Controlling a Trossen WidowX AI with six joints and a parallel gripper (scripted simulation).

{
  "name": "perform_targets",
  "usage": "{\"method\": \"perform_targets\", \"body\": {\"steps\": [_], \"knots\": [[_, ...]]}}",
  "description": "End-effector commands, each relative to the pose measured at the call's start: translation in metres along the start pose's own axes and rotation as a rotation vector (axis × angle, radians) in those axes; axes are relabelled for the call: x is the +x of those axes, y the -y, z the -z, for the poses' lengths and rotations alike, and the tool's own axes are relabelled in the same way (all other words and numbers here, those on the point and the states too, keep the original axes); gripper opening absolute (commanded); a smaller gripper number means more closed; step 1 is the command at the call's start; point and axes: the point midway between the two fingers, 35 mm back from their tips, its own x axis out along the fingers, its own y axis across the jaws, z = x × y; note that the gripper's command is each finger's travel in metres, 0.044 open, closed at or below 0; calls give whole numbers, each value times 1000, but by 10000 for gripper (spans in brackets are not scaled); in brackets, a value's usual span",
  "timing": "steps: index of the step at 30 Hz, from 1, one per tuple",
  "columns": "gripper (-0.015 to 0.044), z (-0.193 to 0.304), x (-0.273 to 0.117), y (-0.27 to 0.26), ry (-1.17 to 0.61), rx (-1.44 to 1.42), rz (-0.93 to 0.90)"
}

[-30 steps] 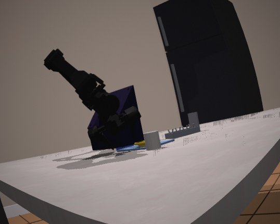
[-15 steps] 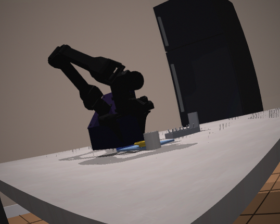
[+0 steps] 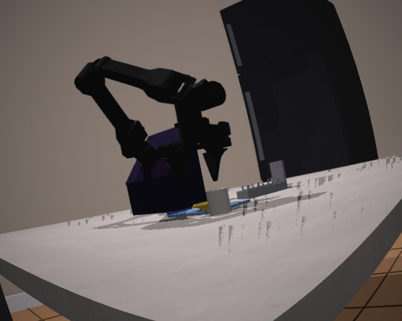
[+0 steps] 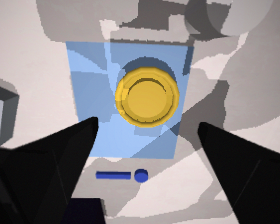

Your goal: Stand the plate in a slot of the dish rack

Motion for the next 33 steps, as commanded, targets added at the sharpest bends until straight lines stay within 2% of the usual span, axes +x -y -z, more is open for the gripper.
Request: {"method": "perform_targets", "body": {"steps": [1, 33], "knots": [[400, -4, 0, 0, 9, -8, 9], [400, -4, 52, 1, 9, -9, 12]]}}
